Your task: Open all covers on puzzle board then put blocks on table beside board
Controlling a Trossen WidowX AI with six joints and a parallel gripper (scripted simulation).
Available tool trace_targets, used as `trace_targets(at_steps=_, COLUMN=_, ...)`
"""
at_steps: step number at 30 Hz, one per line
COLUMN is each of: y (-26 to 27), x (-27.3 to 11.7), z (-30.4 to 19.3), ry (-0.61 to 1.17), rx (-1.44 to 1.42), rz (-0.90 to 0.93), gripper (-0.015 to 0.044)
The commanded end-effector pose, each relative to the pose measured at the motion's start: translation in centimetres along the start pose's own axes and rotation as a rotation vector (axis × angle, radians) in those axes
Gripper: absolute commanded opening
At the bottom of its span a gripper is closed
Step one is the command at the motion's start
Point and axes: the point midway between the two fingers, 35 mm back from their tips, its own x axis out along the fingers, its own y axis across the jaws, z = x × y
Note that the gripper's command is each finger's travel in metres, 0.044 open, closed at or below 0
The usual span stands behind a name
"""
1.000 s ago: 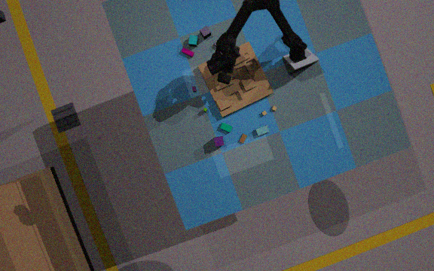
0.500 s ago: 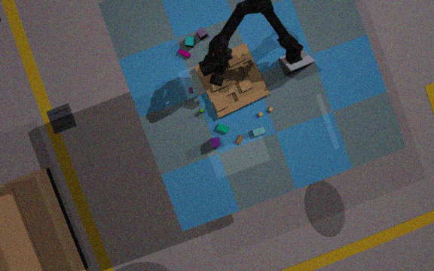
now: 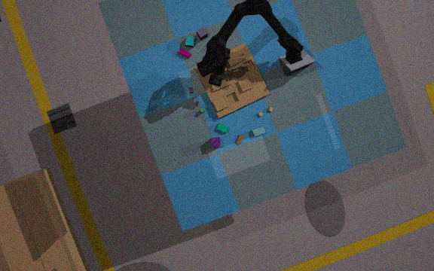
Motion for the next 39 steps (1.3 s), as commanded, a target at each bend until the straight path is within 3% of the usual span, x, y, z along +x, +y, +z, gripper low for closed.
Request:
trace_targets(at_steps=1, y=0.4, x=0.3, z=0.7, ry=-0.013, rx=0.019, rz=0.004, gripper=0.0000)
trace_targets(at_steps=39, y=-0.9, x=-0.8, z=-1.9, ry=-0.008, rx=0.012, rz=0.002, gripper=0.0000)
